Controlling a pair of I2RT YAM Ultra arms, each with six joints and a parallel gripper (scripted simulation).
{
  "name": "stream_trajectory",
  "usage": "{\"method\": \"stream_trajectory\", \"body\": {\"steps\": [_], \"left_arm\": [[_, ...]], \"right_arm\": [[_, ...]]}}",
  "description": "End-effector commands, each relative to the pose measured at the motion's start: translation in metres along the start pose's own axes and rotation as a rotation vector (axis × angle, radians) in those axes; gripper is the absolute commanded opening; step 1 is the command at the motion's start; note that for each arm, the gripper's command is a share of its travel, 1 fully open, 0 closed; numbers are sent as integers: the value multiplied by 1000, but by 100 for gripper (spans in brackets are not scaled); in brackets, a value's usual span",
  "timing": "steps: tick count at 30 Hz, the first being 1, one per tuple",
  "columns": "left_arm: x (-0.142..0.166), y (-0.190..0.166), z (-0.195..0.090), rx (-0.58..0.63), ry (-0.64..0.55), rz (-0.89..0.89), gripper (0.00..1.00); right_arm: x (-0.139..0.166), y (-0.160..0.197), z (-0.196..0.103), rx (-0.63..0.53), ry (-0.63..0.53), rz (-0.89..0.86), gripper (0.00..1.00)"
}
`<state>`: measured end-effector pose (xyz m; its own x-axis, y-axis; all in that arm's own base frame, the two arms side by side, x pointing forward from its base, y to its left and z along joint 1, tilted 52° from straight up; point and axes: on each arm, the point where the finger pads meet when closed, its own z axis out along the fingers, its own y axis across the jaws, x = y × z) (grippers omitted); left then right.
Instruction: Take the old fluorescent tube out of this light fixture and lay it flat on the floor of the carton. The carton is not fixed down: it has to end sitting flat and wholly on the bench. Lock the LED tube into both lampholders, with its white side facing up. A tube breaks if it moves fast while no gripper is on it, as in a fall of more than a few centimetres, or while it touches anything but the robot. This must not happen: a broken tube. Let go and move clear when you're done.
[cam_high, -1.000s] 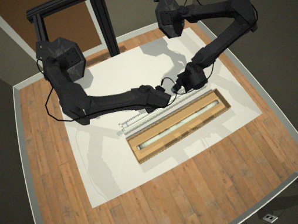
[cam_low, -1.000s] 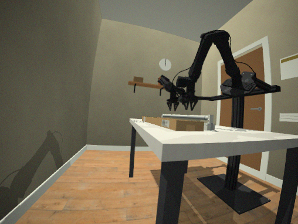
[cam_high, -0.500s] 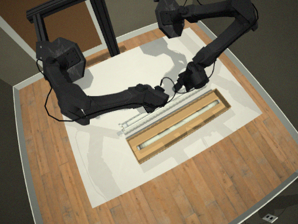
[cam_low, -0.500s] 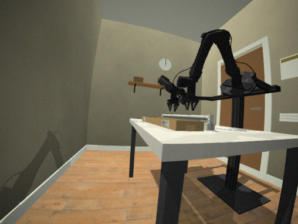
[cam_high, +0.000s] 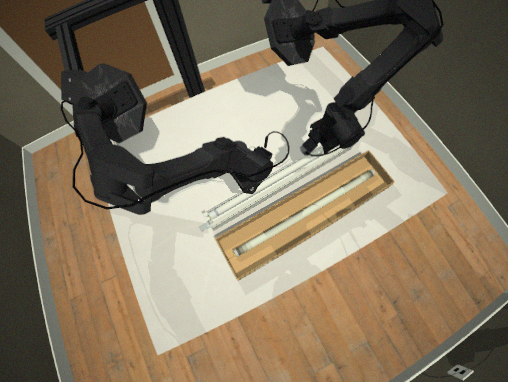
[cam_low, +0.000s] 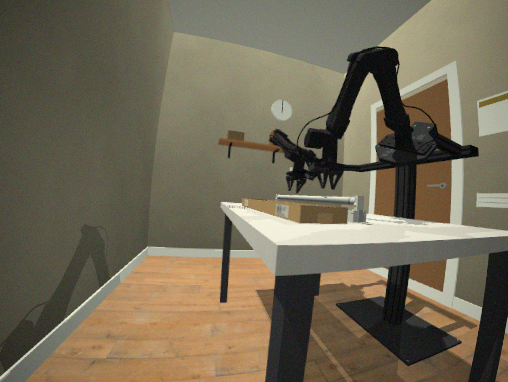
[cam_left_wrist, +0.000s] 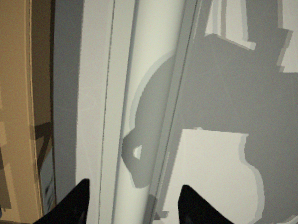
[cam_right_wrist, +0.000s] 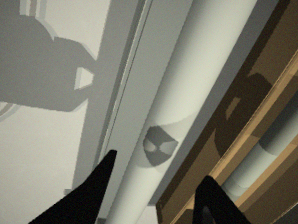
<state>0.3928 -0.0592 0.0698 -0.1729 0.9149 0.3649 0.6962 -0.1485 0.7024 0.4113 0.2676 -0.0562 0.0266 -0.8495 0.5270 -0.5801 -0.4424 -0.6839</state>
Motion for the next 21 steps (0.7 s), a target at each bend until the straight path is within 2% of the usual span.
{"method": "stream_trajectory", "body": {"steps": [1, 3, 4, 7, 8, 10, 12, 13, 14, 16, 19, 20, 21], "left_arm": [[-7, 3, -9, -24, -45, 19, 49], [4, 3, -6, -19, -32, 12, 49], [4, 2, -6, -18, -33, 13, 49], [10, 2, -6, -20, -29, 15, 49], [12, 2, -6, -21, -30, 18, 49], [13, 2, -6, -22, -33, 21, 49], [14, 2, -7, -23, -34, 21, 49], [15, 2, -7, -23, -32, 17, 49], [12, 5, -9, -30, -38, 16, 49], [12, 5, -9, -30, -38, 16, 49], [18, 6, -9, -23, -24, -3, 49], [15, 6, -10, -25, -29, 1, 49], [16, 4, -9, -20, -27, 4, 49]], "right_arm": [[-5, -27, -19, 138, -51, 39, 49], [5, -26, -19, 180, -25, 44, 49], [1, -27, -22, 184, -45, 49, 49], [23, -6, -8, 176, 13, 24, 49], [29, -17, -14, 211, 11, 48, 49], [27, -15, -21, 237, -4, 42, 49], [23, -6, -24, 232, -19, 18, 49], [30, 14, -6, 185, 7, -9, 49], [25, 20, -6, 174, -1, -25, 49], [25, 20, -6, 174, -1, -25, 49], [24, 1, -23, 200, -21, 1, 49], [23, 10, -18, 185, -17, -19, 49], [24, -13, -25, 220, -23, 31, 49]]}}
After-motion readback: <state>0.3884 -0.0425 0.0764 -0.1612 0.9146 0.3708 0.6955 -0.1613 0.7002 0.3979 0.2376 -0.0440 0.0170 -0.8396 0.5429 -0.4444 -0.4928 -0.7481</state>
